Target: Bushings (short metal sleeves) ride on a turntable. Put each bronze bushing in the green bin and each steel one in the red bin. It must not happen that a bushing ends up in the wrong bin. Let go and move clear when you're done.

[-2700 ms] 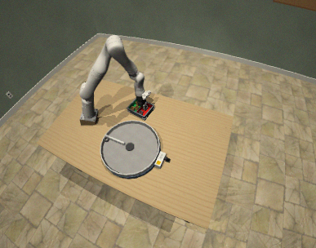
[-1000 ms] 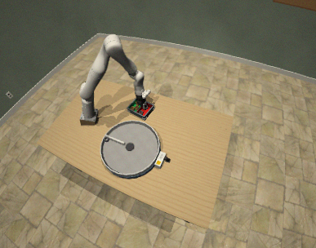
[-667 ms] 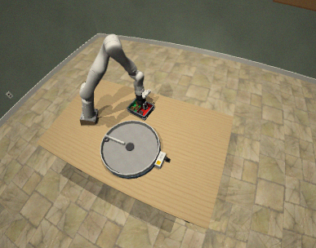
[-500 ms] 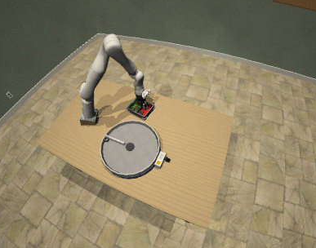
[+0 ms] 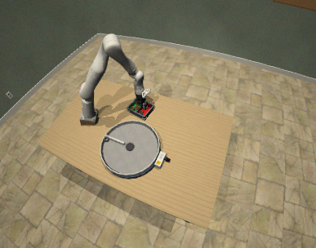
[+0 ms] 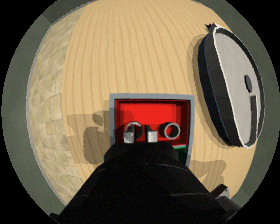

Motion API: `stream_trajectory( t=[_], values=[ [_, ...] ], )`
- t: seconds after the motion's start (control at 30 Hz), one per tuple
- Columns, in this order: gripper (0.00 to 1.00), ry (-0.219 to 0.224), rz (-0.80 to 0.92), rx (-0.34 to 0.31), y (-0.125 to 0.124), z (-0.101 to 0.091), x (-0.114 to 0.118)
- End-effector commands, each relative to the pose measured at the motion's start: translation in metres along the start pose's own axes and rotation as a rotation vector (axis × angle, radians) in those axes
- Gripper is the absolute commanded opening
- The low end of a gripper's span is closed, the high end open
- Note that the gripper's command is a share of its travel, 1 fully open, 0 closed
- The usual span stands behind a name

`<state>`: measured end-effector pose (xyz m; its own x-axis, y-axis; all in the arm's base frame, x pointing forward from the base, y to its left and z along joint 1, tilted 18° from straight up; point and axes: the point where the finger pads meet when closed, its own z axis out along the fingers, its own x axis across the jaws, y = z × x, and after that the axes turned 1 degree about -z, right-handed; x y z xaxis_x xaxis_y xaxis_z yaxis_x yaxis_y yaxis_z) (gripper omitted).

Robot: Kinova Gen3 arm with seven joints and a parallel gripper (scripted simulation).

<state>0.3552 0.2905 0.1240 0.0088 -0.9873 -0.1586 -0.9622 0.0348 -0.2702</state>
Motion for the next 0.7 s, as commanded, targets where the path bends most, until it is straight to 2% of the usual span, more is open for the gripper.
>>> stream_trajectory(
  t=[0.0,0.67],
  values=[
    [0.42,-0.002,0.000,0.002,-0.0007,-0.0021,-0.0006],
    [0.42,-0.002,0.000,0.002,-0.0006,-0.0068,-0.0006]
  ],
)
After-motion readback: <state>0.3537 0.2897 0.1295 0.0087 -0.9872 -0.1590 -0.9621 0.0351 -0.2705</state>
